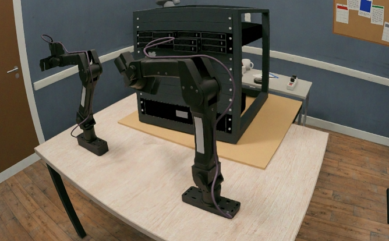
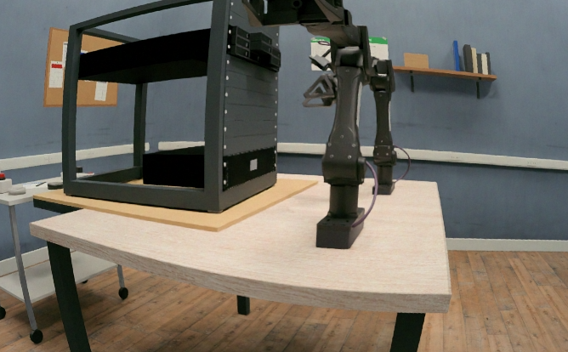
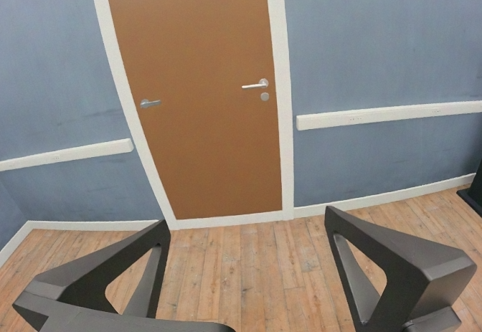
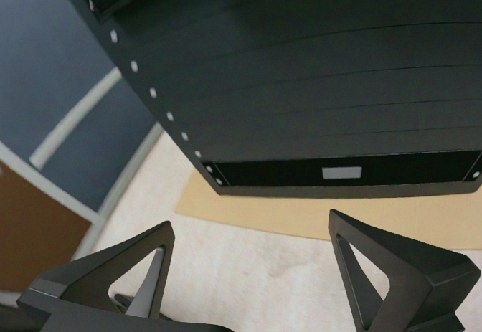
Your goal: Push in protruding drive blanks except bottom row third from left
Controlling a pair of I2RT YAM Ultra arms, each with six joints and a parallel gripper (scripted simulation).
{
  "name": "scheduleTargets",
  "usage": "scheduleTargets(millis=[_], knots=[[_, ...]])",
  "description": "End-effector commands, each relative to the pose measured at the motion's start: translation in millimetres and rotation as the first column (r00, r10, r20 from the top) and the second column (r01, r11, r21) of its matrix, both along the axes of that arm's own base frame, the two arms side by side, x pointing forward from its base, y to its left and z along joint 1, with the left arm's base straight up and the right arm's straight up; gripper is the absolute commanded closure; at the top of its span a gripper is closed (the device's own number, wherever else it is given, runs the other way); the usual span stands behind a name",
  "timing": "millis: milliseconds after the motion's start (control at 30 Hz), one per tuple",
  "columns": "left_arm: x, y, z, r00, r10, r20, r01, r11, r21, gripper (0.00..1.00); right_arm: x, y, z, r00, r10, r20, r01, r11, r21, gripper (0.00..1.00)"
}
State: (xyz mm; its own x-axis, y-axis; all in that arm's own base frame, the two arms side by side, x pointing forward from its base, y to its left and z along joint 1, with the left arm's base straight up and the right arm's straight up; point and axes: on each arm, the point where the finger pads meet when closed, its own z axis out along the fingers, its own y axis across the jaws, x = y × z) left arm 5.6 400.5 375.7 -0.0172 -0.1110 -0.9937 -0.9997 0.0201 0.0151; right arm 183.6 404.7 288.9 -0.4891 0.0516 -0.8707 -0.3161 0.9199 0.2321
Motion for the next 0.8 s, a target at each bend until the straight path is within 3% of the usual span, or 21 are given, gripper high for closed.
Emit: scheduleTargets(millis=[0, 100, 200, 300, 567, 667, 767], knots=[[-4, -3, 40, 1.0, 0.011, 0.017, -0.013, 0.994, 0.111, 0.0, 5, 2, 66, 0.992, -0.117, 0.048, 0.097, 0.95, 0.298, 0.0], [-4, -3, 40, 1.0, 0.011, 0.017, -0.013, 0.994, 0.111, 0.0, 6, 1, 75, 0.986, -0.166, 0.036, 0.14, 0.913, 0.384, 0.0], [-4, -3, 40, 1.0, 0.011, 0.017, -0.013, 0.994, 0.111, 0.0, 7, 6, 70, 0.983, -0.181, 0.032, 0.154, 0.906, 0.394, 0.0], [-4, -3, 40, 1.0, 0.011, 0.017, -0.013, 0.994, 0.111, 0.0, 7, -7, 97, 0.974, -0.227, 0.007, 0.19, 0.835, 0.517, 0.0], [-4, -3, 40, 1.0, 0.011, 0.017, -0.013, 0.994, 0.111, 0.0, 7, -22, 127, 0.945, -0.32, -0.073, 0.273, 0.641, 0.717, 0.0], [-4, -3, 40, 1.0, 0.011, 0.017, -0.013, 0.994, 0.111, 0.0, 6, -26, 134, 0.933, -0.345, -0.106, 0.297, 0.565, 0.77, 0.0], [-4, -3, 40, 1.0, 0.011, 0.017, -0.013, 0.994, 0.111, 0.0, 7, -23, 131, 0.928, -0.355, -0.113, 0.305, 0.551, 0.777, 0.0]])
